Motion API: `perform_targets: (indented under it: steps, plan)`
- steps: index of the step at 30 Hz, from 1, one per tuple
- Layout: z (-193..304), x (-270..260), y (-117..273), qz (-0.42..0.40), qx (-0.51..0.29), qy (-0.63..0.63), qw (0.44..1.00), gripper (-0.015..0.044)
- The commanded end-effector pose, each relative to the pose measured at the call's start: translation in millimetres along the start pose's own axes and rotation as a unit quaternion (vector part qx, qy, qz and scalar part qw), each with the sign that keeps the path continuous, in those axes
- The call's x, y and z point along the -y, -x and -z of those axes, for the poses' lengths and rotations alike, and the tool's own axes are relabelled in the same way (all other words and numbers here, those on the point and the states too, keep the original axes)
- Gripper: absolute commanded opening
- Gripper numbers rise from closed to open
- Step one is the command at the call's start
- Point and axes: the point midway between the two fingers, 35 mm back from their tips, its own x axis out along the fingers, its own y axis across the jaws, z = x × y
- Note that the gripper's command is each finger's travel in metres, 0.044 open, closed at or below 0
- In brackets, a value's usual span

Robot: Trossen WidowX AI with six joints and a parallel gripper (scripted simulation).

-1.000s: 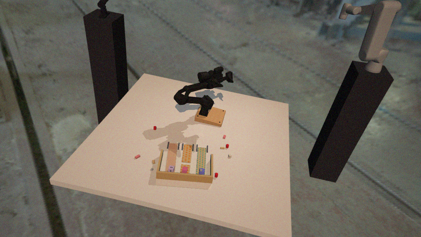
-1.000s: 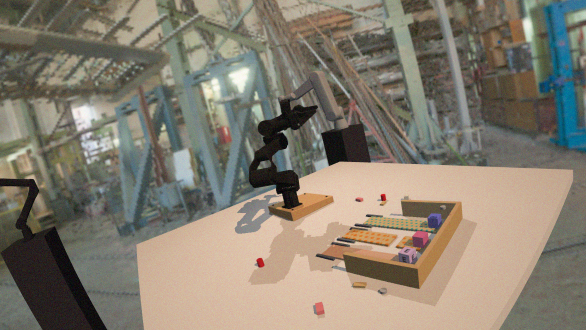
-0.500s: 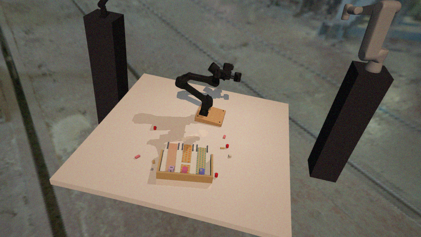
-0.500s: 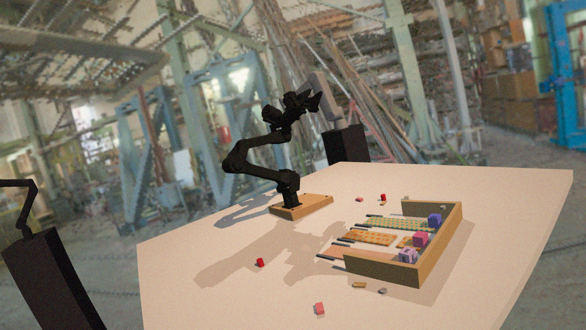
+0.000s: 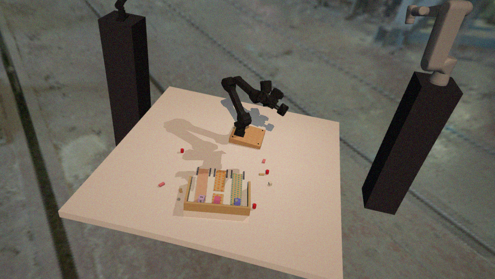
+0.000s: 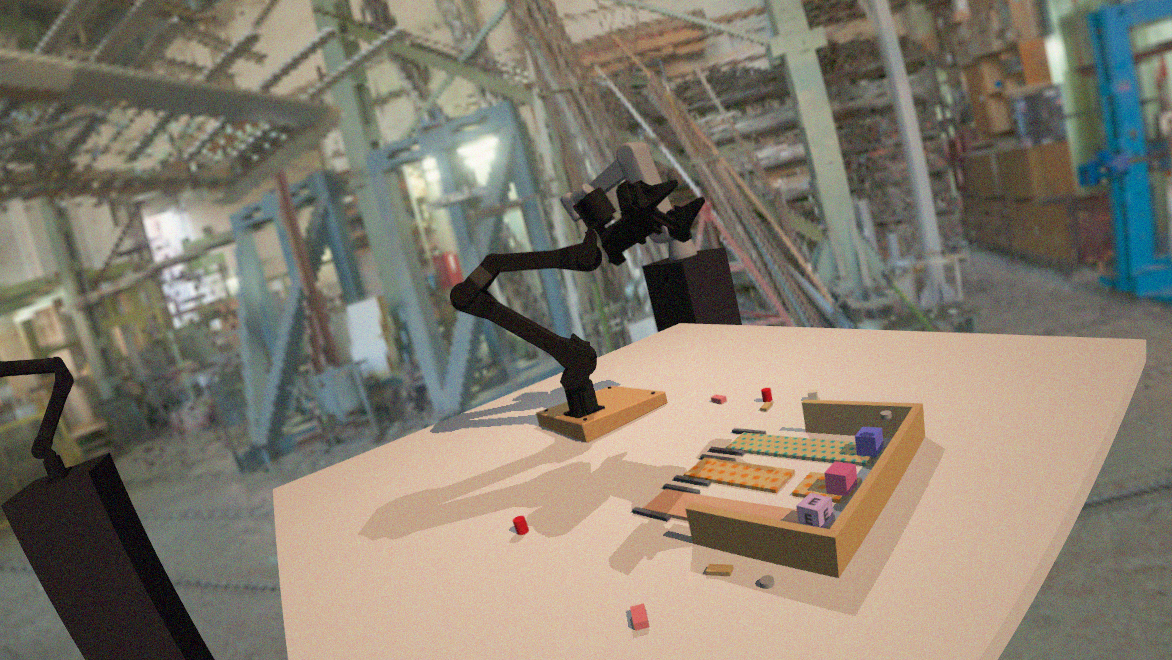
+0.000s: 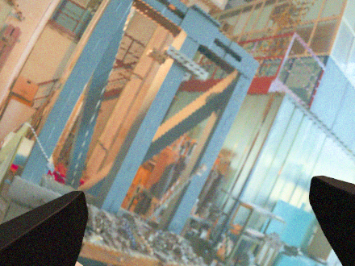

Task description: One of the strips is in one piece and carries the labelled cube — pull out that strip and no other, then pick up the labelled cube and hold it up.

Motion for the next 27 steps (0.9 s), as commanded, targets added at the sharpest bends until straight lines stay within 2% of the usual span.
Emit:
perform_targets:
  steps: [1,9,17,20,27]
  plan:
    - [54,8,-26,-0.010,-0.090,0.007,0.996,0.0400]
    - [161,50,-35,0.004,-0.275,-0.058,0.960,0.0400]
    - [257,104,8,0.074,-0.446,-0.219,0.864,0.0400]
    - [271,114,21,0.093,-0.471,-0.257,0.839,0.0400]
    - [271,114,21,0.093,-0.471,-0.257,0.839,0.0400]
